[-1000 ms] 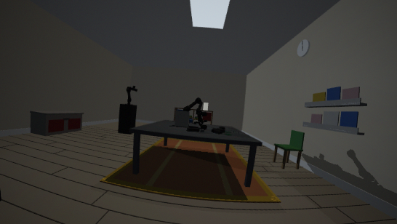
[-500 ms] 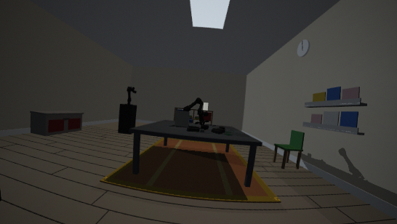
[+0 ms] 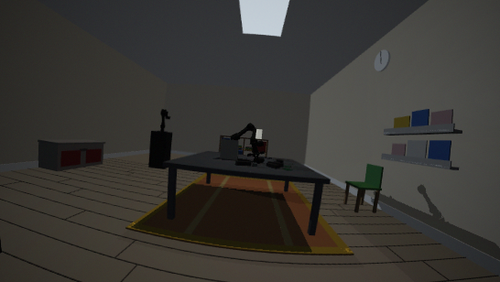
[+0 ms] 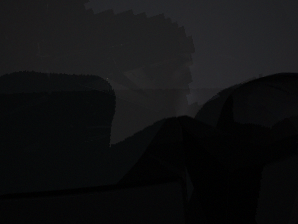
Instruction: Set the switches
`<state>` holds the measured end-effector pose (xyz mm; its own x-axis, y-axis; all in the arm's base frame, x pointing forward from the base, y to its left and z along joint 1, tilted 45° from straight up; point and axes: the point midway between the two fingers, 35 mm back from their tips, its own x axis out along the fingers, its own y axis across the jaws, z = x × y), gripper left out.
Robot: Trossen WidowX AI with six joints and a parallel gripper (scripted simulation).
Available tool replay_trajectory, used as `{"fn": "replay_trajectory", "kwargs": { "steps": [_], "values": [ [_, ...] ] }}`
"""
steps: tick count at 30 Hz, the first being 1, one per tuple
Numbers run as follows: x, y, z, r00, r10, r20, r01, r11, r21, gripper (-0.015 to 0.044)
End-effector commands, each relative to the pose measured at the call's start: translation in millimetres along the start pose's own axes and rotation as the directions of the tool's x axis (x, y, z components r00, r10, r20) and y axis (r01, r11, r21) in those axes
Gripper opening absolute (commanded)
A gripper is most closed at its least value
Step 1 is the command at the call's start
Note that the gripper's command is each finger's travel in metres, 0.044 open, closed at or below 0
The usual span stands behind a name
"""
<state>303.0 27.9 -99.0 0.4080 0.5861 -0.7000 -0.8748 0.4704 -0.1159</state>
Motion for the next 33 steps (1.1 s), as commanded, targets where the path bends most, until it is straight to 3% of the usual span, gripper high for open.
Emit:
{"fn": "replay_trajectory", "kwargs": {
  "steps": [1, 8, 14, 23, 33],
  "values": [
    [-7, 4, 0, 1.000, 0.000, -0.001, 0.000, 1.000, -0.001, 0.0000],
    [-66, 44, -1, 1.000, -0.014, -0.002, 0.014, 1.000, -0.016, 0.0000],
    [-66, 41, 0, 1.000, -0.012, -0.011, 0.012, 1.000, 0.013, 0.0000],
    [-53, -12, 13, 0.993, 0.004, -0.120, 0.040, 0.930, 0.366, 0.0000],
    [-53, -13, 13, 0.993, 0.004, -0.122, 0.042, 0.927, 0.372, 0.0000]
  ]
}}
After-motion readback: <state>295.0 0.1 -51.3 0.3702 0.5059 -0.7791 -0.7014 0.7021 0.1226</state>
